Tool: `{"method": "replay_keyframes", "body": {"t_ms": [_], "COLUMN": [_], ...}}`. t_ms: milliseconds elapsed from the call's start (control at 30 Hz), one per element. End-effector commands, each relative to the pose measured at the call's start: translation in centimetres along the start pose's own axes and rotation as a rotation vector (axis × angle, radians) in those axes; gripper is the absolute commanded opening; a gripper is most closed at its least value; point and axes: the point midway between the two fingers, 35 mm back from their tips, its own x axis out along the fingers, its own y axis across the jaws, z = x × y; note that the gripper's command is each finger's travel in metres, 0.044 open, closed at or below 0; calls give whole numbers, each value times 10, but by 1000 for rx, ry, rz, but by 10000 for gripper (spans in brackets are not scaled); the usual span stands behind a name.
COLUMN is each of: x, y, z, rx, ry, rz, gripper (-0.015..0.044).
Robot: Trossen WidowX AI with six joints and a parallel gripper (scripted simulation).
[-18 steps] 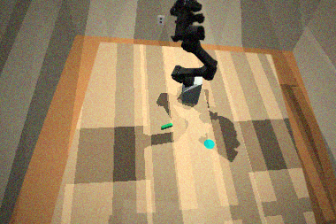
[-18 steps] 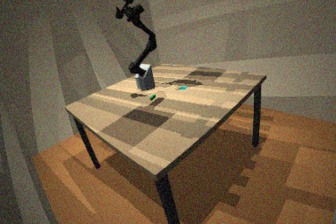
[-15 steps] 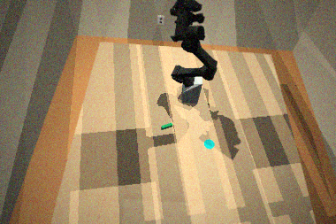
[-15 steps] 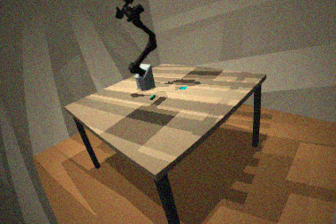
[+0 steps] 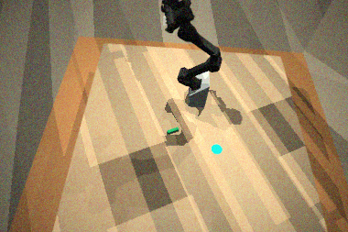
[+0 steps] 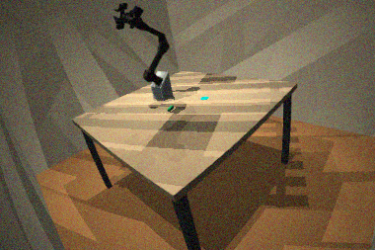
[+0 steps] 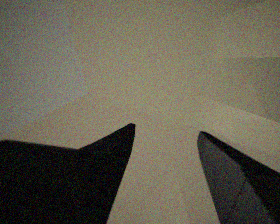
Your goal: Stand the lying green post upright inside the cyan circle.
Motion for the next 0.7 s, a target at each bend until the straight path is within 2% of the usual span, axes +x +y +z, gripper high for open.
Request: {"method": "replay_keyframes", "body": {"t_ms": [0, 333, 667], "x": [22, 39, 7], "y": [-41, -138, -227], "z": [-35, -116, -193], "rx": [-72, -216, -359], "ry": [95, 341, 624], "rz": [-107, -335, -524], "gripper": [233, 233, 233]}}
